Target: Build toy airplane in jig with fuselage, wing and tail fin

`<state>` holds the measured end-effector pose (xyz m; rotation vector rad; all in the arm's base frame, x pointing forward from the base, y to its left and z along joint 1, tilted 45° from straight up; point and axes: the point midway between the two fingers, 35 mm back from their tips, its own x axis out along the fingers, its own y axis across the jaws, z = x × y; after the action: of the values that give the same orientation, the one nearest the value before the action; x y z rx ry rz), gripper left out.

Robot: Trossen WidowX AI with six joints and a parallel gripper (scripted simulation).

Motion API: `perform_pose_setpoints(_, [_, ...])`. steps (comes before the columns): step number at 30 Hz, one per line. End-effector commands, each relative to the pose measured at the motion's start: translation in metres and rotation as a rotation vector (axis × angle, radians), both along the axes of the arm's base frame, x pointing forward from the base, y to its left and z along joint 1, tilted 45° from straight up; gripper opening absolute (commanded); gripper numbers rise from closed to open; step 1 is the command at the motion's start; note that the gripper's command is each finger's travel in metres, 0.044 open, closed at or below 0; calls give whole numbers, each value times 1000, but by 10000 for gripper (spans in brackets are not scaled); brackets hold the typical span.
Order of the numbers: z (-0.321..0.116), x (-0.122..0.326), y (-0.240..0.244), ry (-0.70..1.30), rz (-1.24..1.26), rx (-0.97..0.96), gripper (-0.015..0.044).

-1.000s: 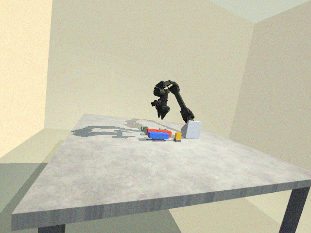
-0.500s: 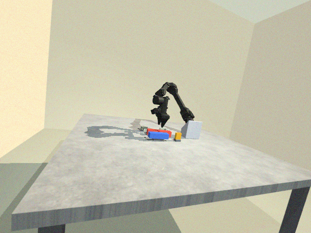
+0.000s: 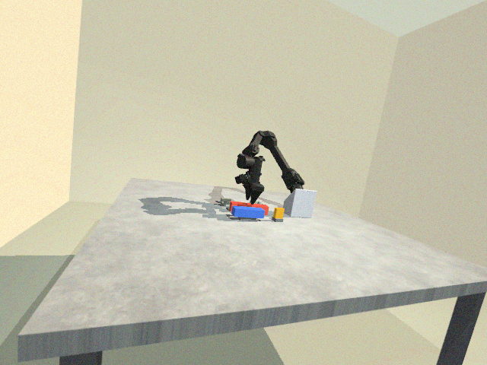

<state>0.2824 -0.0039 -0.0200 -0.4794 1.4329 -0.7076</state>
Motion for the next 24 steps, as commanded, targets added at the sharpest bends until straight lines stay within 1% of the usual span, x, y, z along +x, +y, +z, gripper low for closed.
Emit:
perform_pose_setpoints(1, [-6,-2,-6,7,3,-6,440])
perform_pose_setpoints(23, [-28,-4,-29,7,3,-9,440])
perform_pose_setpoints(24, [-28,-4,-29,7,3,-9,414])
